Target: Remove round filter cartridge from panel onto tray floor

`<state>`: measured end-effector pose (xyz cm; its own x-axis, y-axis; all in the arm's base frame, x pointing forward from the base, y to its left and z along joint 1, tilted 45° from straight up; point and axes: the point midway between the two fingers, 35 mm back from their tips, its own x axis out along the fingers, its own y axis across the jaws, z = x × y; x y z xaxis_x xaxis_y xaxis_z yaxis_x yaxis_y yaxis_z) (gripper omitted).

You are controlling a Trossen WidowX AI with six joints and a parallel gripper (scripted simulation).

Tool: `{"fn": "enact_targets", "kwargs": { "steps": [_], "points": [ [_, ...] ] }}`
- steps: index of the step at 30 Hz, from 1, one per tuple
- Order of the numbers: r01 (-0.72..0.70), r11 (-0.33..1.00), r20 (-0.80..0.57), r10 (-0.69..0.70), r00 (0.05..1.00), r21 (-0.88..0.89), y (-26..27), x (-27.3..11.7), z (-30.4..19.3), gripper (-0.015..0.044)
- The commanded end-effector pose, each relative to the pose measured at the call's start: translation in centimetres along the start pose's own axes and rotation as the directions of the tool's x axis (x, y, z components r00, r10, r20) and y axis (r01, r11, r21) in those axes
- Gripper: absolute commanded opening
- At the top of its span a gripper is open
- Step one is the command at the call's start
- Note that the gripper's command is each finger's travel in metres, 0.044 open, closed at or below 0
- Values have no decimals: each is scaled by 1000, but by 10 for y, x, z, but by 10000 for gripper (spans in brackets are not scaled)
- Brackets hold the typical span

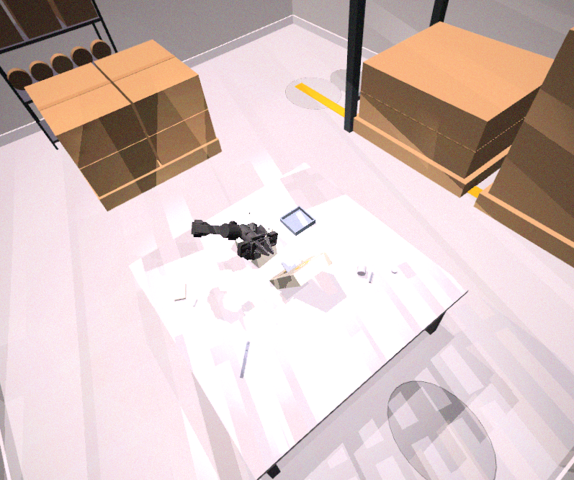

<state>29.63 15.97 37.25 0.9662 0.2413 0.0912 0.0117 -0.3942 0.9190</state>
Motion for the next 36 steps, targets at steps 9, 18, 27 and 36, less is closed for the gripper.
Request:
{"fn": "enact_targets", "kwargs": {
  "steps": [9, 18, 27, 36],
  "points": [
    [348, 933, 451, -273, 850, -90, -170, -26, 67, 92],
    [435, 863, 631, -190, 752, -258, -217, -68, 106, 92],
    [437, 862, 633, -192, 750, -255, -219, -64, 109, 92],
    [441, 862, 635, -197, 747, -250, -224, -53, 117, 92]
  ]
}}
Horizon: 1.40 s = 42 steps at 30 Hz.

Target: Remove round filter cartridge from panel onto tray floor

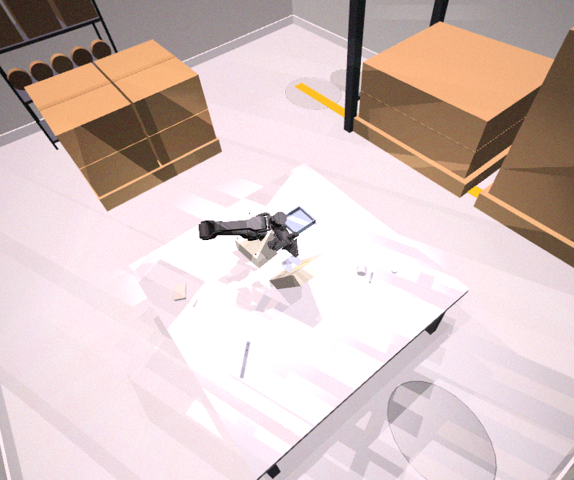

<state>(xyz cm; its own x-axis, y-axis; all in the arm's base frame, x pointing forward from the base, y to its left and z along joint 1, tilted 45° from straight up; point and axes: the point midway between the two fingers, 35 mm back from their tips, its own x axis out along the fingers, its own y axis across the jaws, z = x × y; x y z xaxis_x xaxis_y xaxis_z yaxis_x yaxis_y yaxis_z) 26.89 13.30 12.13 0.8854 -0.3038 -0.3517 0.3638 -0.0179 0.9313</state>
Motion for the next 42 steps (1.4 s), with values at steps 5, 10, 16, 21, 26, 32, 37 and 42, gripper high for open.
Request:
{"fn": "enact_targets", "kwargs": {
  "steps": [5, 10, 16, 21, 26, 32, 37, 42],
  "points": [
    [6, 1000, 1, -6, 1000, -8, -2, 14, 0, 92],
    [5, 1000, 1, -5, 1000, -8, -2, 22, 0, 92],
    [1, 1000, 0, -1, 1000, -9, -1, 32, 1, 92],
    [-5, 1000, 0, 5, 1000, -10, 0, 39, 3, 92],
    [-7, 1000, 0, 7, 1000, -10, 0, 42, 3, 92],
    [-7, 1000, 0, 7, 1000, -10, -1, 42, 4, 92],
    [-7, 1000, 0, 7, 1000, -10, -1, 42, 3, 92],
    [-7, 1000, 0, 7, 1000, -10, 0, 42, 3, 92]
  ]
}}
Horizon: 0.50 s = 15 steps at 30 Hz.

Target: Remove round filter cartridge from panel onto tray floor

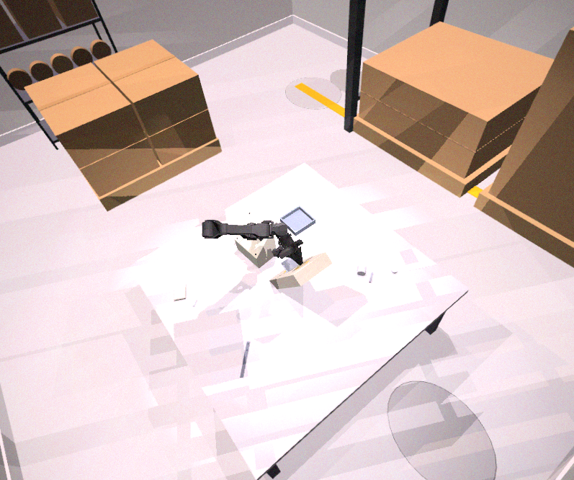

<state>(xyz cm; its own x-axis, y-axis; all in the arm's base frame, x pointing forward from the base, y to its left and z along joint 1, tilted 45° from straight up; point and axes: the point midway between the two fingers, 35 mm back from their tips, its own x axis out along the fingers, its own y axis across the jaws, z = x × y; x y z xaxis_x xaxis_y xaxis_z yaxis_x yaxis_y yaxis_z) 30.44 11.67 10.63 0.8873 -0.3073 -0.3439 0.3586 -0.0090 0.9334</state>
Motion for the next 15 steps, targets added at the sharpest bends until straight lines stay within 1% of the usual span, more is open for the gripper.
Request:
{"fn": "enact_targets", "kwargs": {
  "steps": [1, 15],
  "points": [
    [1, 1000, -4, -1, 1000, -3, 1, 0, -1, 92],
    [1, 1000, -4, -1, 1000, -3, 1, 3, -2, 92]
  ]
}}
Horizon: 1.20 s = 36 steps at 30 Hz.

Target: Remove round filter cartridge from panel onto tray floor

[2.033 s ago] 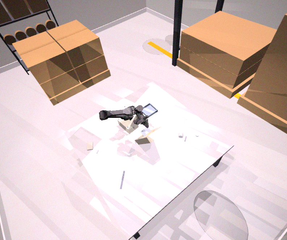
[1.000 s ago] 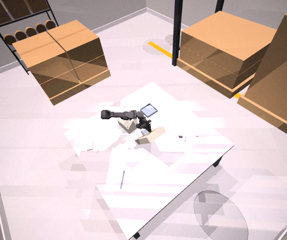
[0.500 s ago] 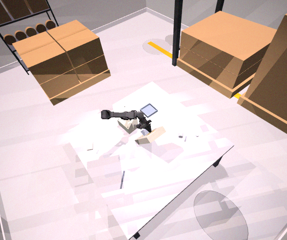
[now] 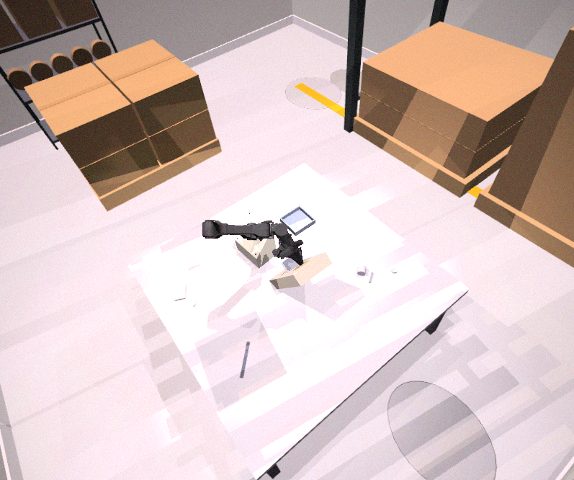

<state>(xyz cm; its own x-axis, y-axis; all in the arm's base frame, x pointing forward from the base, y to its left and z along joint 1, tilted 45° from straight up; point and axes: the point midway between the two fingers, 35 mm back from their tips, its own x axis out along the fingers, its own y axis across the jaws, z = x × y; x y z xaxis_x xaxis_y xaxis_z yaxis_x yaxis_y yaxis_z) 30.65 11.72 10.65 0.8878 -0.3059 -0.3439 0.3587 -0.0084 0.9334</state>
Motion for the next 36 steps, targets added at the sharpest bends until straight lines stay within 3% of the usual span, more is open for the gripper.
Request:
{"fn": "enact_targets", "kwargs": {
  "steps": [1, 36],
  "points": [
    [1, 1000, -2, -1, 1000, -3, 0, 2, 0, 92],
    [0, 1000, -2, 0, 1000, -3, 1, 15, 0, 92]
  ]
}}
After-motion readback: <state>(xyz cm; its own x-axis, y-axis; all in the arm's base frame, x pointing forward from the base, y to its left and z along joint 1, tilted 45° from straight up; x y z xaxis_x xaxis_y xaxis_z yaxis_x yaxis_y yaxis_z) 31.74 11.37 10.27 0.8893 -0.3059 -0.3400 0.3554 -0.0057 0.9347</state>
